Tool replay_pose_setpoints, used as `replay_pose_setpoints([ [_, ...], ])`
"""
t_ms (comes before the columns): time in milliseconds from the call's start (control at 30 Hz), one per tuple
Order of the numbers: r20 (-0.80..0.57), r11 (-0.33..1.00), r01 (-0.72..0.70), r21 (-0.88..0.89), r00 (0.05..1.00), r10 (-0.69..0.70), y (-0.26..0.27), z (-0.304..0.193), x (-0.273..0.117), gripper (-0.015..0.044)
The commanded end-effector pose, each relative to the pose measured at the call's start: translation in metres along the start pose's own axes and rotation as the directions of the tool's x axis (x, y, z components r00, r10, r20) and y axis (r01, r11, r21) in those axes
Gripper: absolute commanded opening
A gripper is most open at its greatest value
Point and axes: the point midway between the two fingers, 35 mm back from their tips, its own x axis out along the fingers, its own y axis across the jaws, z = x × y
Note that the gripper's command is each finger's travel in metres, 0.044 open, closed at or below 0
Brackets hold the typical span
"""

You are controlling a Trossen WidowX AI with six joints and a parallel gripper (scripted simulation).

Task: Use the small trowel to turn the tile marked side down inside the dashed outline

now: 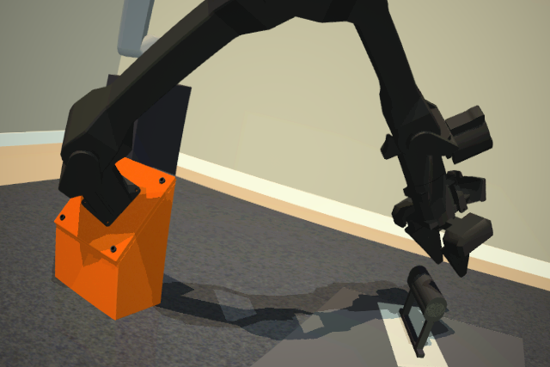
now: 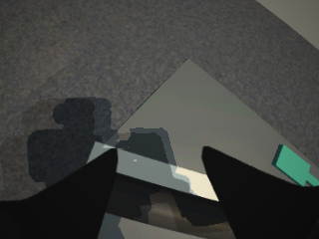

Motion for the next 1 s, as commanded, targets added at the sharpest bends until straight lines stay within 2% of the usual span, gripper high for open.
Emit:
replay_pose_setpoints([
  [0, 0.024, 0.994, 0.018, -0.108, 1.0, -0.016, 0.001, -0.003, -0.002, 0.03],
  [433, 0.128, 0.86, 0.113, -0.497, 0.99, -0.056, 0.004, -0.013, -0.012, 0.03],
  [767, 0.186, 0.677, 0.195, -0.71, 0.979, -0.088, 0.002, -0.03, -0.02, 0.03],
  [967, 0.202, 0.514, 0.238, -0.824, 0.971, -0.126, -0.006, -0.049, -0.02, 0.03],
])
